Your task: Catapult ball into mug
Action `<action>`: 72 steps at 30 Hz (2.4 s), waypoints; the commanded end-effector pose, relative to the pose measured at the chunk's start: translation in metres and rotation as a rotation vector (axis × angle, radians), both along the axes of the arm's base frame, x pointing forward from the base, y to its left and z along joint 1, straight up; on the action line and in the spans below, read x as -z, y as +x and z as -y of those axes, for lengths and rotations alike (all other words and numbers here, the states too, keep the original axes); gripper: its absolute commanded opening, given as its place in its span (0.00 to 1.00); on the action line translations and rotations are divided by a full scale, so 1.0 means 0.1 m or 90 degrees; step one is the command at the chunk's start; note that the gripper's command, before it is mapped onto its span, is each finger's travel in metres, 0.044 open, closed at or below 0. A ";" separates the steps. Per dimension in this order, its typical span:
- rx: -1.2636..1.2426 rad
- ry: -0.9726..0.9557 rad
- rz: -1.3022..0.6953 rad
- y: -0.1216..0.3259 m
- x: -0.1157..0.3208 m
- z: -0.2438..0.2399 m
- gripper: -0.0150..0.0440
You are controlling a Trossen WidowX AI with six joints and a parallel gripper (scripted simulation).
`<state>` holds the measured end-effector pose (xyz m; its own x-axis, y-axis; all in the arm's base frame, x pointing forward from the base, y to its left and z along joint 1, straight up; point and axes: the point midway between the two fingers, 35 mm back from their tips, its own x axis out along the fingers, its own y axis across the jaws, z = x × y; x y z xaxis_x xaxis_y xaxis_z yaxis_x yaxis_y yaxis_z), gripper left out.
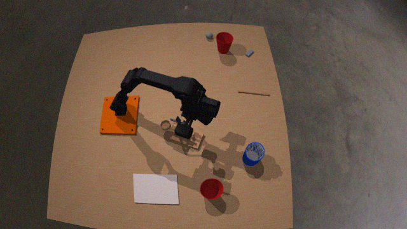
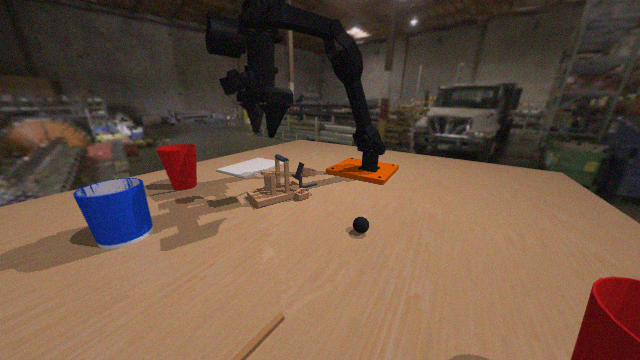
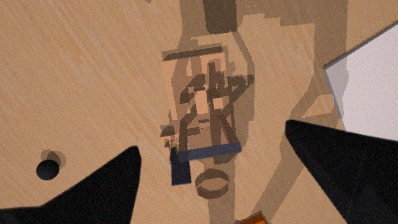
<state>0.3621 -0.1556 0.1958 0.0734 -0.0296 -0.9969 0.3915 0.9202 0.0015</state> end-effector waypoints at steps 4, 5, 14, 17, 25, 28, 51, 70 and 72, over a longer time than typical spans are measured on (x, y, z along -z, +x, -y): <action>-0.055 0.006 -0.009 0.23 0.26 -0.57 0.78; -0.071 0.007 -0.010 0.28 0.33 -0.74 0.76; -0.198 0.012 -0.020 0.32 0.84 -2.17 0.76; -0.235 0.013 -0.023 0.22 0.99 -2.57 0.76; -0.240 0.013 -0.024 0.23 1.06 -2.64 0.76; -0.240 0.013 -0.024 0.24 1.16 -2.64 0.76; -0.240 0.013 -0.024 0.25 1.48 -2.64 0.76; -0.240 0.013 -0.024 0.25 1.55 -2.64 0.42; -0.240 0.013 -0.024 0.25 1.54 -2.64 0.33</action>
<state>0.3877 0.1088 0.0418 0.0408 0.0144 -0.9991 0.0217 0.9996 0.0153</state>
